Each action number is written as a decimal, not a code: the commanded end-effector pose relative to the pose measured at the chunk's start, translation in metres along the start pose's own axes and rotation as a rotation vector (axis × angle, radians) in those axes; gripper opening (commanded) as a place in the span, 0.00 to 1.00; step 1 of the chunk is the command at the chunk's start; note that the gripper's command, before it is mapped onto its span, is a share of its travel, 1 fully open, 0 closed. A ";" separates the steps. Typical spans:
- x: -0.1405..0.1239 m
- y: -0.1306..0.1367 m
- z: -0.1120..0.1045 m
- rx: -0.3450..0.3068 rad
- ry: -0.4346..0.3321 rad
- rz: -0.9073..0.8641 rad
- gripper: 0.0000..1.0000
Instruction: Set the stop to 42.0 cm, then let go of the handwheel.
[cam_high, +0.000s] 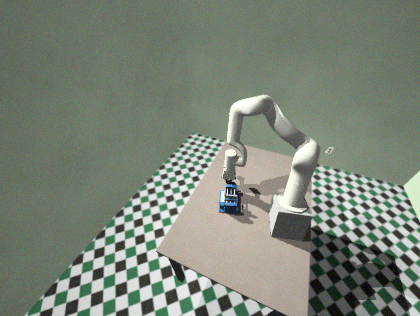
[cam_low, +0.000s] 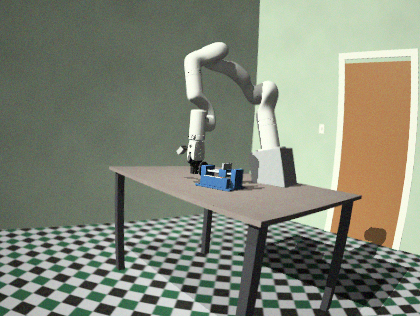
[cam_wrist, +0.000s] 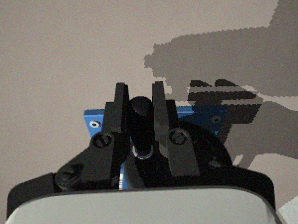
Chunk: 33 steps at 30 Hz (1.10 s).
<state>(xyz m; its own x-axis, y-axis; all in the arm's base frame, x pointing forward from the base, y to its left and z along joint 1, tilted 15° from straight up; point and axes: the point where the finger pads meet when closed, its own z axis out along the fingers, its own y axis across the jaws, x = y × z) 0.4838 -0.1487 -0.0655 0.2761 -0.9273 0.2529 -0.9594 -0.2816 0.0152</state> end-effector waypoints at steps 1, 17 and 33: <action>0.000 -0.001 -0.003 -0.001 0.000 0.000 0.06; 0.000 -0.001 -0.017 -0.001 0.000 0.000 0.06; 0.000 0.013 -0.034 -0.001 0.000 0.000 0.06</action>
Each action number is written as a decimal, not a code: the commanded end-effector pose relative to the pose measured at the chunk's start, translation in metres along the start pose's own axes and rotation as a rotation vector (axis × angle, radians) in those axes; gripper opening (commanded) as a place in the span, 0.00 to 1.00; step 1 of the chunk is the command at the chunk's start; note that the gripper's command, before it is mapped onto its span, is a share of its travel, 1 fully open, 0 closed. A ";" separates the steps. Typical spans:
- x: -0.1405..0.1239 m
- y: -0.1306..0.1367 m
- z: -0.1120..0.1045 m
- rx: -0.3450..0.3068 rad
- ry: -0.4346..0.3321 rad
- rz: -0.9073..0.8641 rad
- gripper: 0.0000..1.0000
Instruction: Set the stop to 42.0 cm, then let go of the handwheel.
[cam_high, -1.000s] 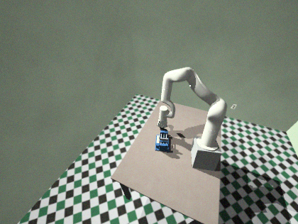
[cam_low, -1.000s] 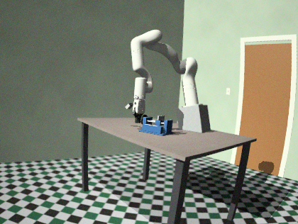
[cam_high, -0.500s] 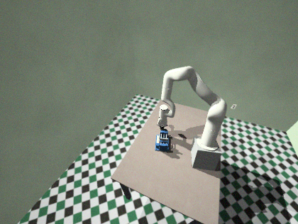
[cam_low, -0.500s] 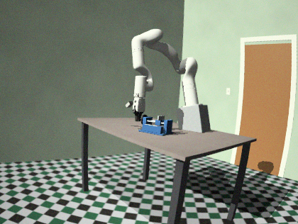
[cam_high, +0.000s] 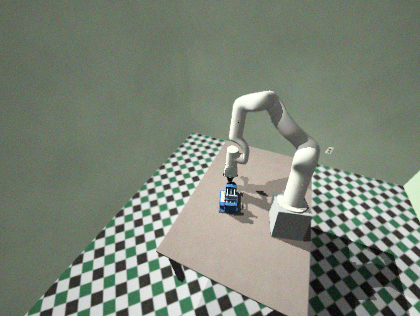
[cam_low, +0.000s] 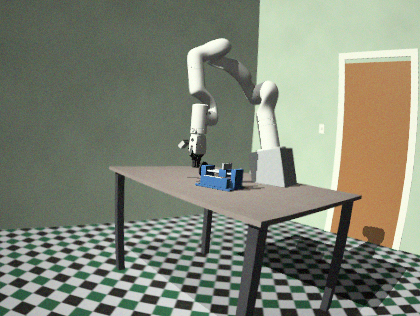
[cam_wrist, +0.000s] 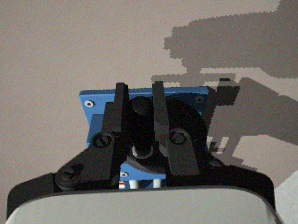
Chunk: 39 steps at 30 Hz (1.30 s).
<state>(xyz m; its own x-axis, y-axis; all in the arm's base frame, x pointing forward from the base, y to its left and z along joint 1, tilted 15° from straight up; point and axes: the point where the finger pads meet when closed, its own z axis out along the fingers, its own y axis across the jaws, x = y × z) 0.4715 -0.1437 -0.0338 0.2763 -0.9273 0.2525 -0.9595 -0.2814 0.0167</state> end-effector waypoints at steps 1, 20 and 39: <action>0.000 0.003 -0.002 0.001 0.001 0.000 0.06; 0.000 0.014 -0.005 0.001 0.001 0.000 0.06; 0.000 0.021 -0.004 0.001 0.001 0.000 0.06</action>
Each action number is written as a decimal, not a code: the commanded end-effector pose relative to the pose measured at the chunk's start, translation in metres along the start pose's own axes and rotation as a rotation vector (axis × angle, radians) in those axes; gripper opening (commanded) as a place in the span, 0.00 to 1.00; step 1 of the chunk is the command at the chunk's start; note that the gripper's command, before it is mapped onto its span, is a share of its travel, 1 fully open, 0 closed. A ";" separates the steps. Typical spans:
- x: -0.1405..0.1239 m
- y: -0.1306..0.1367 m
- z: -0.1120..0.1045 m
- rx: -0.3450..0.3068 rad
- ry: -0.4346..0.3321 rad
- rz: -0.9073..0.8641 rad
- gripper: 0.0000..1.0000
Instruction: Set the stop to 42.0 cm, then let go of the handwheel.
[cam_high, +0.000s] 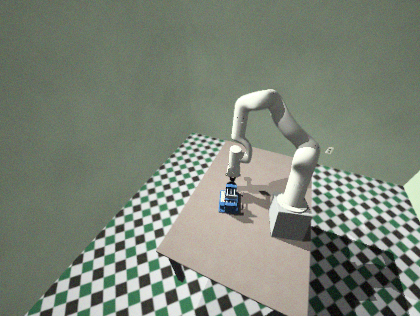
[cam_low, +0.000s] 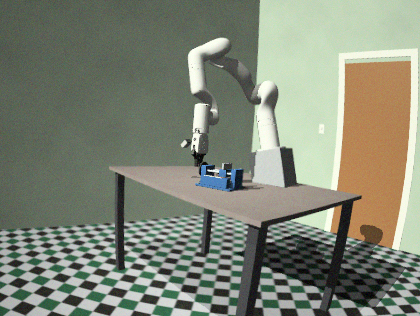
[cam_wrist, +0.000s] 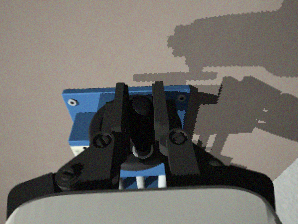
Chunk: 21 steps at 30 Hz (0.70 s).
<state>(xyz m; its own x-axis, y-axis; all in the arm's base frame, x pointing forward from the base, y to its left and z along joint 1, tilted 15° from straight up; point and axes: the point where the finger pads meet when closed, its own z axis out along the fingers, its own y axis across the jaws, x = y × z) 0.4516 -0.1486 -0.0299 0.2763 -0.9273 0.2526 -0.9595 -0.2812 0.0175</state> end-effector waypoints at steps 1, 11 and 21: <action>0.000 0.001 0.000 0.001 0.001 0.000 0.06; 0.000 0.004 0.001 0.001 0.001 0.000 0.06; 0.000 0.006 0.002 0.001 0.001 0.000 0.06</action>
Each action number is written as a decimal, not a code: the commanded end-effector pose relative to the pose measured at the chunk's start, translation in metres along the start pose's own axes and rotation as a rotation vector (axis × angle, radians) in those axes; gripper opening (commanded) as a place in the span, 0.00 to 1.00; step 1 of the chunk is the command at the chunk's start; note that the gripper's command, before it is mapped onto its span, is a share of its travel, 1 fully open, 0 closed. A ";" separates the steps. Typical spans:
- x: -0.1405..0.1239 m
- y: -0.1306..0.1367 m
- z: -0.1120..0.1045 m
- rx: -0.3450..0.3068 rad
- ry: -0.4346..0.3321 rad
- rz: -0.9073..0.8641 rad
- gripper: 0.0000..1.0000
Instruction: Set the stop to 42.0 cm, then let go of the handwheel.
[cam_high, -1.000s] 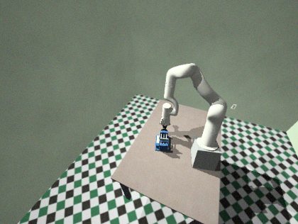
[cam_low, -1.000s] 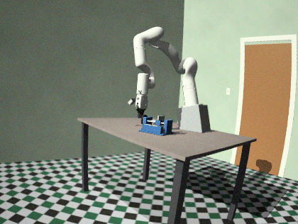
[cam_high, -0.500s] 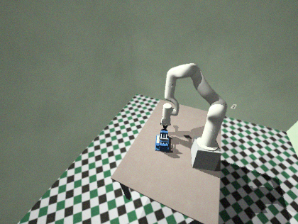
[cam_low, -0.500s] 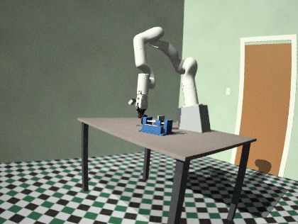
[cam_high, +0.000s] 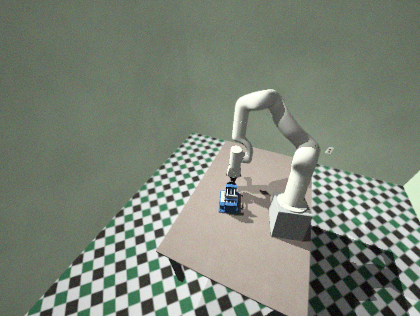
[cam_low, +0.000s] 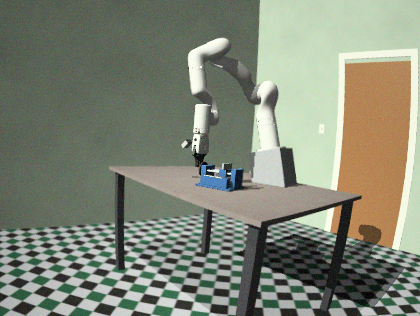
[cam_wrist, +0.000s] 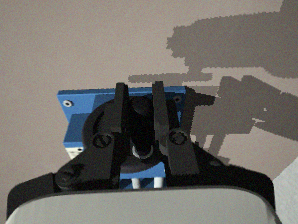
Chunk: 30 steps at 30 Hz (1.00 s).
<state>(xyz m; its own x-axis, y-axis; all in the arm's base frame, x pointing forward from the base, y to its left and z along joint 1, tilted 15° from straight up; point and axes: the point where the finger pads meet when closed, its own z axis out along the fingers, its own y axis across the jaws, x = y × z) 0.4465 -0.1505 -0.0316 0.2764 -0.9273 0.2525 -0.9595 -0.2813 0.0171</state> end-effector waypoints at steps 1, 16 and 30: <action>0.000 0.001 0.000 0.001 0.001 0.000 0.06; 0.000 0.003 0.002 0.001 0.001 0.000 0.06; 0.000 0.005 0.003 0.001 0.001 0.000 0.06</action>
<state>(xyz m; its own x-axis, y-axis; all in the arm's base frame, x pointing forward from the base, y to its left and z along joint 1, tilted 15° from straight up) 0.4422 -0.1525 -0.0341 0.2763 -0.9273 0.2526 -0.9595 -0.2813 0.0168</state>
